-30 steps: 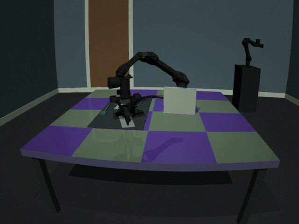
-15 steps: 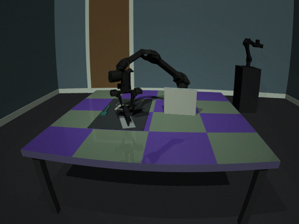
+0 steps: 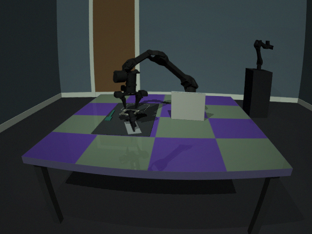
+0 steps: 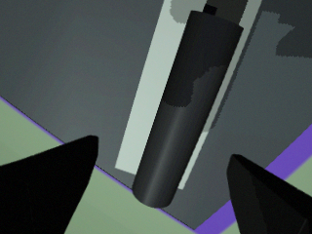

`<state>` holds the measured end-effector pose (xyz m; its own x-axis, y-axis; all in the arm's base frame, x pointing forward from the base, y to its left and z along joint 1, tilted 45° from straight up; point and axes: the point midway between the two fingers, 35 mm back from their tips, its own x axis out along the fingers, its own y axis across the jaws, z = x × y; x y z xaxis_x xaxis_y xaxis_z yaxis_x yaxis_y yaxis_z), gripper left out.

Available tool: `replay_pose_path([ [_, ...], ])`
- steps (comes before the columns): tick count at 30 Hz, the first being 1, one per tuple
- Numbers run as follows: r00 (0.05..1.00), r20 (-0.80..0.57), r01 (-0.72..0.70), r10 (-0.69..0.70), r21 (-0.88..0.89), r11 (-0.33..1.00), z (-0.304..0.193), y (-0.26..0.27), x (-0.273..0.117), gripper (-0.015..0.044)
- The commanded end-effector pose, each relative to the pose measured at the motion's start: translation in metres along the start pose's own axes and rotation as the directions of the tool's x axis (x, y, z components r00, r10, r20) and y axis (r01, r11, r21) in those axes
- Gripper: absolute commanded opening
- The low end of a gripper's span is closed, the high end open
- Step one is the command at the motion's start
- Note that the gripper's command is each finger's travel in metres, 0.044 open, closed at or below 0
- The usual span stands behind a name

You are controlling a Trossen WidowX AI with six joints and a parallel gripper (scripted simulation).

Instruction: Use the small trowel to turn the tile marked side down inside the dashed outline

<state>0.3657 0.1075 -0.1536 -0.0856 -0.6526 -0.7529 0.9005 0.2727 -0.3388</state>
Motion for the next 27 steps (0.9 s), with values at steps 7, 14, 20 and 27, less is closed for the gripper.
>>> replay_pose_path([
  [7, 0.998, -0.018, -0.067, 0.064, -0.217, 0.974, -0.005, 0.004, 0.008, 0.0300],
  [14, 0.993, -0.024, -0.115, 0.114, -0.361, 0.926, -0.008, 0.008, 0.013, 0.0300],
  [20, 0.985, -0.028, -0.159, 0.168, -0.507, 0.847, -0.011, 0.011, 0.016, 0.0300],
  [27, 0.970, -0.038, -0.201, 0.241, -0.684, 0.701, -0.017, 0.015, 0.021, 0.0300],
])
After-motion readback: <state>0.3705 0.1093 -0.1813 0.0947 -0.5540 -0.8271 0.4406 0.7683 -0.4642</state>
